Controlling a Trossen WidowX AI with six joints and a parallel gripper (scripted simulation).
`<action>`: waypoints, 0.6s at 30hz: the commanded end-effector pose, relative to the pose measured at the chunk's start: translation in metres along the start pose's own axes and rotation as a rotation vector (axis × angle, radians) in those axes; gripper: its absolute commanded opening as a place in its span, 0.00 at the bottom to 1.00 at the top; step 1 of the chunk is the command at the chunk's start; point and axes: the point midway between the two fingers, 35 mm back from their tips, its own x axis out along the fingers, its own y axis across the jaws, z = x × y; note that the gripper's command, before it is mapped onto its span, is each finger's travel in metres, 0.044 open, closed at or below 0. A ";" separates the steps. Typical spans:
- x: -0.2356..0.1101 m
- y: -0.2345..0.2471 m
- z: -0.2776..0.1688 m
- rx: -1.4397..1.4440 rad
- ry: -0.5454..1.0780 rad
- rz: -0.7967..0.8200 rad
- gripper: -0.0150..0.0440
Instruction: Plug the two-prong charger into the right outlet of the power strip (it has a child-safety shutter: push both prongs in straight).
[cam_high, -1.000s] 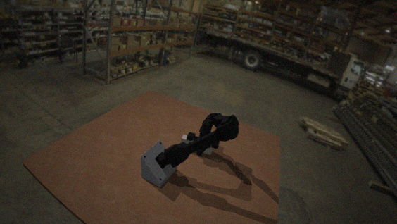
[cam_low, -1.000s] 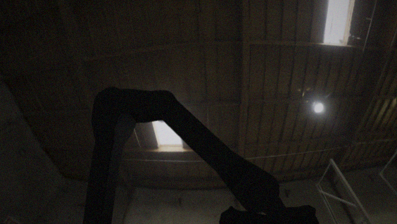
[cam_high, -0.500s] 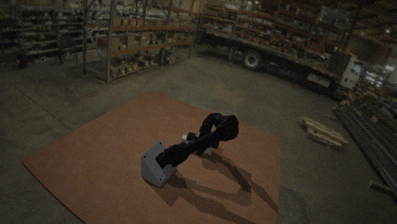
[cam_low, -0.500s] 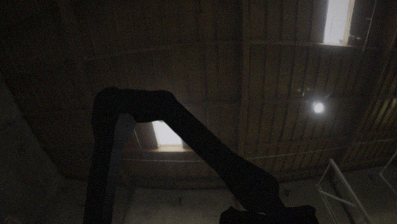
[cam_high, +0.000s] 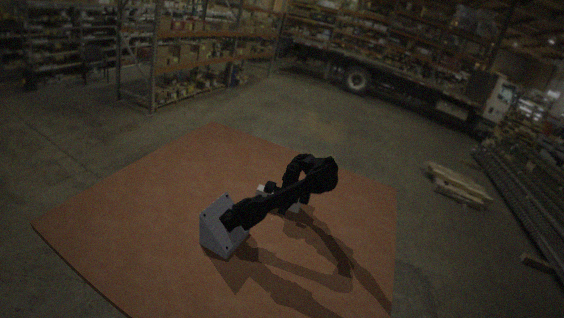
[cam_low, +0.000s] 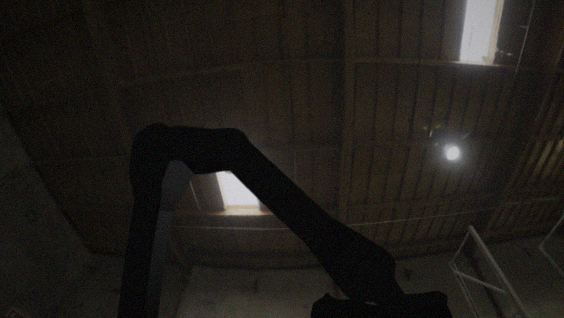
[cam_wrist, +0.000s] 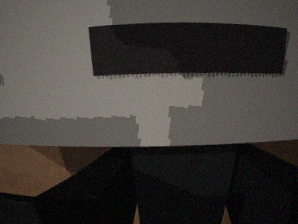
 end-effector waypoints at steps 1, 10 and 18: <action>0.002 -0.002 0.004 0.017 -0.016 -0.001 0.25; 0.002 -0.001 0.003 0.017 -0.016 -0.001 0.25; 0.000 0.000 0.000 0.003 -0.004 0.000 0.25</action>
